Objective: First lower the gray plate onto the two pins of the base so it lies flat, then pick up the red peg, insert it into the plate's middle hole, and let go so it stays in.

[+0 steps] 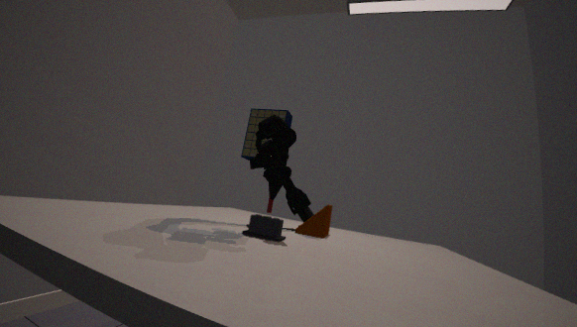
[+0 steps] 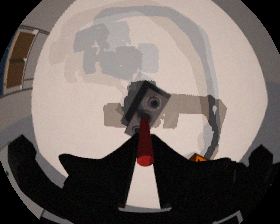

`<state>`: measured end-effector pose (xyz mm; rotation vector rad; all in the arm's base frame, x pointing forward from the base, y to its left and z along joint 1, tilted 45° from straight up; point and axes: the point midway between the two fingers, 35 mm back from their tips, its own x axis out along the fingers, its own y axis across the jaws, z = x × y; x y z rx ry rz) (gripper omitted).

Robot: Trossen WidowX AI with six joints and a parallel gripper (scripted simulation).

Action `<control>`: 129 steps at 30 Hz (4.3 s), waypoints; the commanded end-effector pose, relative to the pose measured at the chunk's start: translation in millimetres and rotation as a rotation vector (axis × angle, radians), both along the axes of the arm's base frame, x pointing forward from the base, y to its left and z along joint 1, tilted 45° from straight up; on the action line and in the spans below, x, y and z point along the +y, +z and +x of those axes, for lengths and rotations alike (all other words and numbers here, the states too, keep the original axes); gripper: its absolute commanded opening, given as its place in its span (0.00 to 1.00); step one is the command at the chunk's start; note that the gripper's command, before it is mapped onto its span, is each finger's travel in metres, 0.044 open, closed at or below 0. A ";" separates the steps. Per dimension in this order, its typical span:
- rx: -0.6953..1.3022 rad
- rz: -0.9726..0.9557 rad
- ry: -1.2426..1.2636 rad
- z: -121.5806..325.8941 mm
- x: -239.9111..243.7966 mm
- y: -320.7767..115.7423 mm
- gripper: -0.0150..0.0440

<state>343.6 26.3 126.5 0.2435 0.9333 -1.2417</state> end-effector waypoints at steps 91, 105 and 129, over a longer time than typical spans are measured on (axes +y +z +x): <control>-0.001 0.000 0.001 -0.5 -13.5 -11.9 0.25; -0.001 0.000 0.001 0.4 -15.0 -12.1 0.25; -0.003 0.001 0.001 0.5 -14.3 -11.4 0.51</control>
